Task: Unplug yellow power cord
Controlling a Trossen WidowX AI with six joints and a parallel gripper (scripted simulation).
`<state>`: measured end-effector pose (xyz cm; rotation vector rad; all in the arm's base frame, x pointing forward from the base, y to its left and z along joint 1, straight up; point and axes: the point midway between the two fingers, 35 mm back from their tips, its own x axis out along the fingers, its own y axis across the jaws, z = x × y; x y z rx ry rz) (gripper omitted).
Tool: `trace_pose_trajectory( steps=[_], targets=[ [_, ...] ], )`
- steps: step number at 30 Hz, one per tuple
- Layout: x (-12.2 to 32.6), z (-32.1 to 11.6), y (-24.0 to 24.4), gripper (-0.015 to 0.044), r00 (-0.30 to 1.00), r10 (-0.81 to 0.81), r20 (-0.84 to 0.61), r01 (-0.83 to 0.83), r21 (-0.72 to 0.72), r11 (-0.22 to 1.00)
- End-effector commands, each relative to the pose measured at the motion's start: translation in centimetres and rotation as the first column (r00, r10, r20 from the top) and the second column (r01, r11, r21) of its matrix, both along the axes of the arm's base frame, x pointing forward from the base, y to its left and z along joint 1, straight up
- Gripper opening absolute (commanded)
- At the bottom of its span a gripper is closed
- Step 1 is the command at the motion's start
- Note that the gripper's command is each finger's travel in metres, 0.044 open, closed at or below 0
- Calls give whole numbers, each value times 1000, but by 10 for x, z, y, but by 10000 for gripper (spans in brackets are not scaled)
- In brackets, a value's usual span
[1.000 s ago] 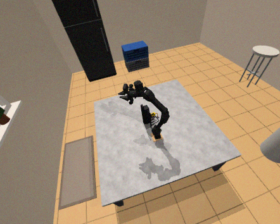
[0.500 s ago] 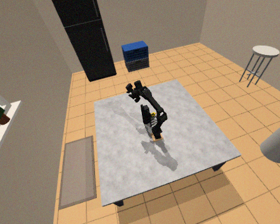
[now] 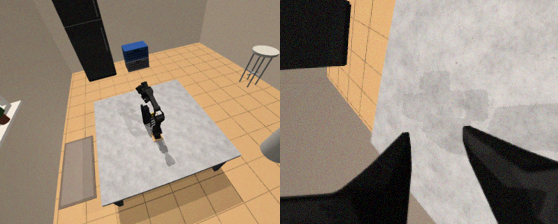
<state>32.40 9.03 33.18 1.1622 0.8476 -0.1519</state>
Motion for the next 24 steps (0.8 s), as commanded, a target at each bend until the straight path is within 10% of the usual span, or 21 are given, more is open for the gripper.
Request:
trace_pose_trajectory(
  steps=[1,14,24],
  targets=[
    [5,-37,-31,160,994,-59,-94,49,-102,994],
    [-59,-194,-139,160,678,-332,-655,165,-305,938],
    [-63,-199,-139,160,653,-339,-677,165,-309,937]
  ],
)
